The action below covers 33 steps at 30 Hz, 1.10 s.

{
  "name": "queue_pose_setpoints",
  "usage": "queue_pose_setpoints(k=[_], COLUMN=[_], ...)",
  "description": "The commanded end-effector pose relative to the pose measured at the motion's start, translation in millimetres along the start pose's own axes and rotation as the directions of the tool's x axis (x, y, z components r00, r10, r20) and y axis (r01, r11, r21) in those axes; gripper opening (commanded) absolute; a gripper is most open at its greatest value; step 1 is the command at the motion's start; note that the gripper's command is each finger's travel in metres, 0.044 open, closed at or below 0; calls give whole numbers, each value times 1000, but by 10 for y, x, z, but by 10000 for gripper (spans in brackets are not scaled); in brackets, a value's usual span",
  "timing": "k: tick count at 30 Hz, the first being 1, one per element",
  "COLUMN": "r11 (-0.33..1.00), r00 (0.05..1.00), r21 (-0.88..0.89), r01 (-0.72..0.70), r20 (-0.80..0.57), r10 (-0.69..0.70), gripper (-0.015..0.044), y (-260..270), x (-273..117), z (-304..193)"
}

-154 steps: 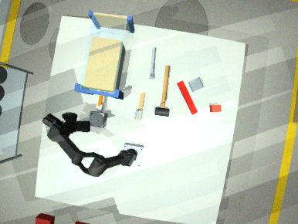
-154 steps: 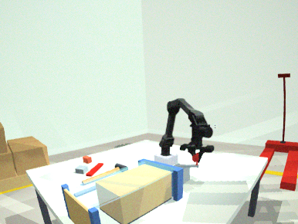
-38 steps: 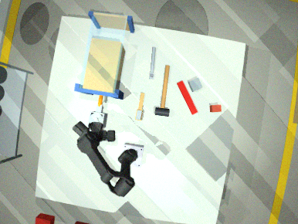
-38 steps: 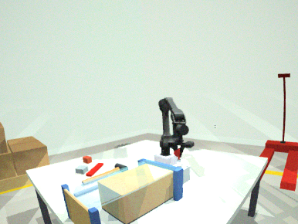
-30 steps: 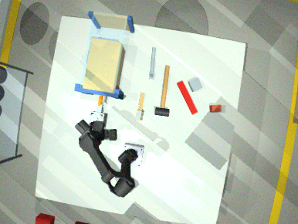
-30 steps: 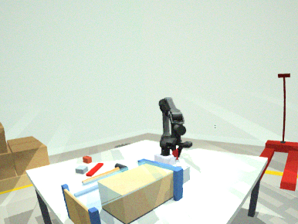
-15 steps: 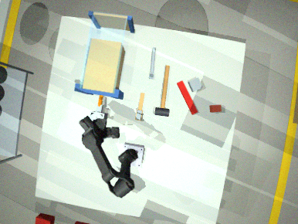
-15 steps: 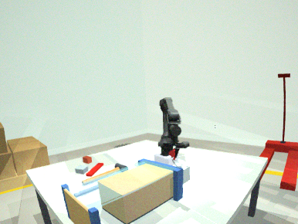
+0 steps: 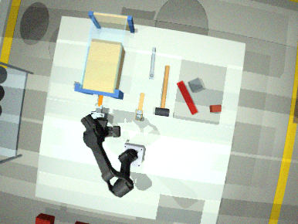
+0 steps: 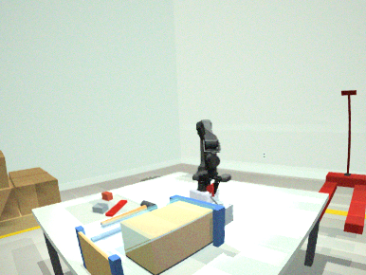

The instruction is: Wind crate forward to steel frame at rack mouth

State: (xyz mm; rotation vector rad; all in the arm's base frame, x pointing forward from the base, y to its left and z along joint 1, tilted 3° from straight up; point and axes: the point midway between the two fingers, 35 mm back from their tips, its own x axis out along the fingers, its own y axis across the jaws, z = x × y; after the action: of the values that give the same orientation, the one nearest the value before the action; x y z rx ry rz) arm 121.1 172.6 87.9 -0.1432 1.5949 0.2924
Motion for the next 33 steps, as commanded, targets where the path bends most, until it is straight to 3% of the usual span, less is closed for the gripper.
queue_pose_setpoints(k=[1,10,15,22,33], r11=[1000,1000,1000,1000,1000], r00=[1000,1000,1000,1000,1000], r21=[2,2,2,1,1], r01=[7,7,7,3,-7], r20=[6,6,6,3,21], r10=[-7,-7,-7,-3,7], gripper=[210,440,440,440,440], y=[-14,-14,-7,10,-27], x=[-1,-1,-58,-630,-783], z=[11,11,15,-10,-60])
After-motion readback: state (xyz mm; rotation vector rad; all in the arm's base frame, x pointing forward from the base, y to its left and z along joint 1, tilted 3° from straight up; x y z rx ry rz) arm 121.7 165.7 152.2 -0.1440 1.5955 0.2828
